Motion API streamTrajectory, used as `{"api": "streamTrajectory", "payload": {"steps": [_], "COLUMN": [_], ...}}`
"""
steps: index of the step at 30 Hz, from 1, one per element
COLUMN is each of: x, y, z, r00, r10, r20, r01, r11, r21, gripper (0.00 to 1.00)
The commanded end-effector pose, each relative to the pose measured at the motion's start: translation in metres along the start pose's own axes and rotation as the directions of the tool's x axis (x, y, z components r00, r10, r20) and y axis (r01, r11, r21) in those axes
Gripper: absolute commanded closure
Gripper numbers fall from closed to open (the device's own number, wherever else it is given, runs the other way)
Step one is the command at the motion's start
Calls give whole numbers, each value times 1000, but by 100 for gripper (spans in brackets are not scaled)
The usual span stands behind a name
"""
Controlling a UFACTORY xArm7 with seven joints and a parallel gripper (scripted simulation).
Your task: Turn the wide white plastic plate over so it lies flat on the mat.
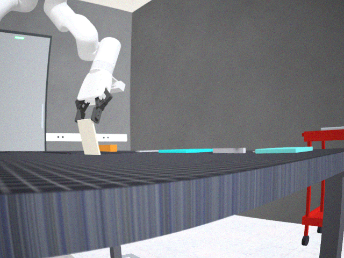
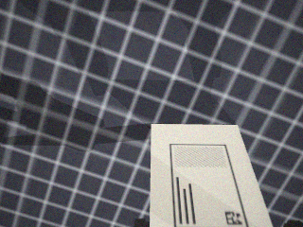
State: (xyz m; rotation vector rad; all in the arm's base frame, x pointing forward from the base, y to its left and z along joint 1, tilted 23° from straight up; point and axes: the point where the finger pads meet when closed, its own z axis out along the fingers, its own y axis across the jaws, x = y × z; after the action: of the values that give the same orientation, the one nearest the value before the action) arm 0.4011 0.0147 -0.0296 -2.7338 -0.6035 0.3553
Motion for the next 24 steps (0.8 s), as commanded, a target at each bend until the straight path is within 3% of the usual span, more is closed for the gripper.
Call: {"api": "streamTrajectory", "payload": {"steps": [1, 24], "x": [8, 32], "y": [1, 1], "z": [-6, -16], "r00": [1000, 998], "r10": [0, 0], "r20": [-13, -65], "r01": [-1, -1], "r11": [1000, 1000], "r21": [-3, -3], "gripper": [24, 24]}}
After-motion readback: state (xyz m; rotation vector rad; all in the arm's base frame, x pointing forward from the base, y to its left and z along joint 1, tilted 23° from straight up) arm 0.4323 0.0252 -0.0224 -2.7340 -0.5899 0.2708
